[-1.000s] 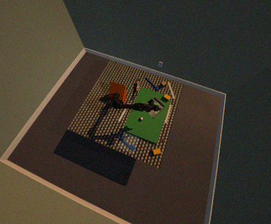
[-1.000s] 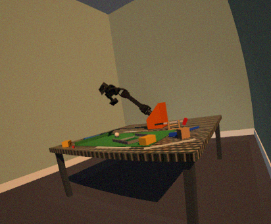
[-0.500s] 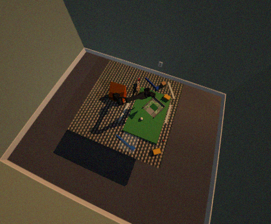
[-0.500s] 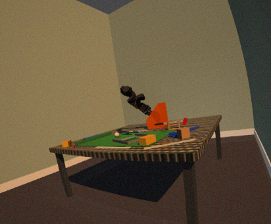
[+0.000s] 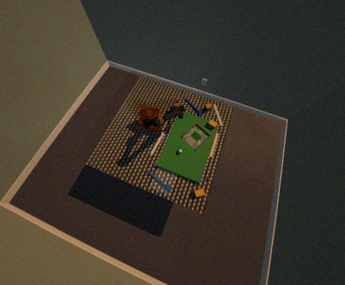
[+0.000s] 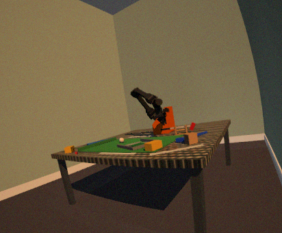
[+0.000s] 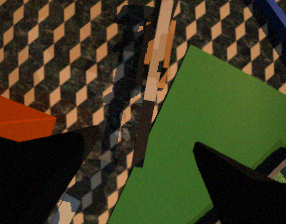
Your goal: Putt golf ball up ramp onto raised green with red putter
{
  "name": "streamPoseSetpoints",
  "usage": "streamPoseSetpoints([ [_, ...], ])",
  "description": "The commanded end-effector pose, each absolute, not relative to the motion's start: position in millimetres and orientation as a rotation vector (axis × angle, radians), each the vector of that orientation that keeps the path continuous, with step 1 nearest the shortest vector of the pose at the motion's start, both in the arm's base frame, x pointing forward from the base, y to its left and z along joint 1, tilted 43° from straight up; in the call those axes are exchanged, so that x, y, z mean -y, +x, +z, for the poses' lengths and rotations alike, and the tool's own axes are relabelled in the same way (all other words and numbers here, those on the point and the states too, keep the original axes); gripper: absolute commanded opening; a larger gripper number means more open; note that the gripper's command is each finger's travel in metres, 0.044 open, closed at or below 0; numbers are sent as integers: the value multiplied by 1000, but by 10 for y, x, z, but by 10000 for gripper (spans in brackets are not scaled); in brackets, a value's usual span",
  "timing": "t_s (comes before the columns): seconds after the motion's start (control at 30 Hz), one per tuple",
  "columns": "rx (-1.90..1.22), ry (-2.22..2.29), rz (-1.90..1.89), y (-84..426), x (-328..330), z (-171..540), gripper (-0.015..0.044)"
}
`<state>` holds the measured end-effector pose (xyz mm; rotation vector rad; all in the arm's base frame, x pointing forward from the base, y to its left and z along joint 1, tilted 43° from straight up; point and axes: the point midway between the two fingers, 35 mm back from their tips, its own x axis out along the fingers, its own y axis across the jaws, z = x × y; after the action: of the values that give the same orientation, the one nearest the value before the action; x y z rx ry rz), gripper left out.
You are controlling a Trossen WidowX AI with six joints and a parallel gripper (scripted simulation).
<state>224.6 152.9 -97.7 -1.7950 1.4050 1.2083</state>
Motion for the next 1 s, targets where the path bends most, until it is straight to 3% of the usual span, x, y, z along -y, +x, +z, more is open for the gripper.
streamPoseSetpoints([
  [0.0,-1425,-1795,1185,2208,-1477,-991,440],
  [0.97,-1427,-1798,1182,2295,-1059,-1418,440],
])
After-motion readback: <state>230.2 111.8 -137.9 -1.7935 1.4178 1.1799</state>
